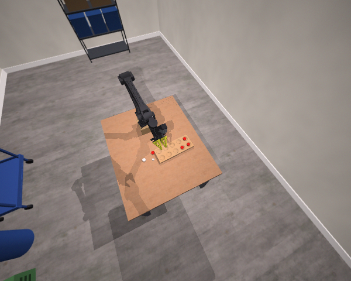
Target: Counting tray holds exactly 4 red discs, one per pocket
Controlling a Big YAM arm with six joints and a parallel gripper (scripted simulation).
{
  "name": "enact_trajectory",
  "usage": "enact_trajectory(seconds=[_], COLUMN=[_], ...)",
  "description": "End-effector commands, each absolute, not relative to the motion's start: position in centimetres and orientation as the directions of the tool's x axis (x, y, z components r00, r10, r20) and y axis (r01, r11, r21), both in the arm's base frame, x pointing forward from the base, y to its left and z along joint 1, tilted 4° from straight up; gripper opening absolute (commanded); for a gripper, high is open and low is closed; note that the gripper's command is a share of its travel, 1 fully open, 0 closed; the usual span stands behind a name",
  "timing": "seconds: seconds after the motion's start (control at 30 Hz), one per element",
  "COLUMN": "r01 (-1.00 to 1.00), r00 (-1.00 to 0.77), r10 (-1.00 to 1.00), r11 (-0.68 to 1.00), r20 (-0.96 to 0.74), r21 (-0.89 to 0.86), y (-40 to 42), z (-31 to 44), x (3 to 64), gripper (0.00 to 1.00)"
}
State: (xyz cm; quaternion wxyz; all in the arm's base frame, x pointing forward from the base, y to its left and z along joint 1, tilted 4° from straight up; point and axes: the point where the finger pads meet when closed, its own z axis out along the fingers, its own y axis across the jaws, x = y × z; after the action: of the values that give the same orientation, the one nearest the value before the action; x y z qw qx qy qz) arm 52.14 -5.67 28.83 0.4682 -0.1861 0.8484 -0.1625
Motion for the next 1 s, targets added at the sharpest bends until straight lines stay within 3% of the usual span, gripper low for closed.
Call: enact_trajectory(seconds=[0.0, 0.03, 0.07, 0.27, 0.3, 0.5, 0.6, 0.63, 0.83, 0.87, 0.97], r01=[-0.187, -0.187, -0.253, -0.259, -0.330, -0.332, -0.318, -0.409, -0.416, -0.487, -0.487], r00=[-0.470, -0.470, -0.550, -0.528, -0.582, -0.581, -0.541, -0.602, -0.583, -0.608, -0.608], r10=[-0.506, -0.506, -0.552, -0.563, -0.605, -0.607, -0.620, -0.654, -0.666, -0.699, -0.699], r11=[0.858, 0.858, 0.826, 0.820, 0.786, 0.785, 0.776, 0.745, 0.737, 0.703, 0.703], r20=[-0.723, -0.723, -0.627, -0.636, -0.543, -0.543, -0.568, -0.458, -0.465, -0.377, -0.377], r21=[-0.479, -0.479, -0.505, -0.510, -0.523, -0.523, -0.544, -0.527, -0.533, -0.518, -0.518], y=[-4.9, -4.9, -6.8, -5.9, -7.5, -7.4, -6.7, -8.1, -7.2, -8.7, -8.7], z=[30.1, 30.1, 25.4, 26.4, 22.5, 22.5, 25.4, 19.9, 20.5, 17.4, 17.4], x=[53.1, 53.1, 51.6, 52.1, 50.6, 50.6, 52.1, 49.4, 50.0, 48.2, 48.2], gripper=[0.44, 0.44, 0.44, 0.44, 0.44, 0.44, 0.44, 0.44, 0.44, 0.44, 0.44])
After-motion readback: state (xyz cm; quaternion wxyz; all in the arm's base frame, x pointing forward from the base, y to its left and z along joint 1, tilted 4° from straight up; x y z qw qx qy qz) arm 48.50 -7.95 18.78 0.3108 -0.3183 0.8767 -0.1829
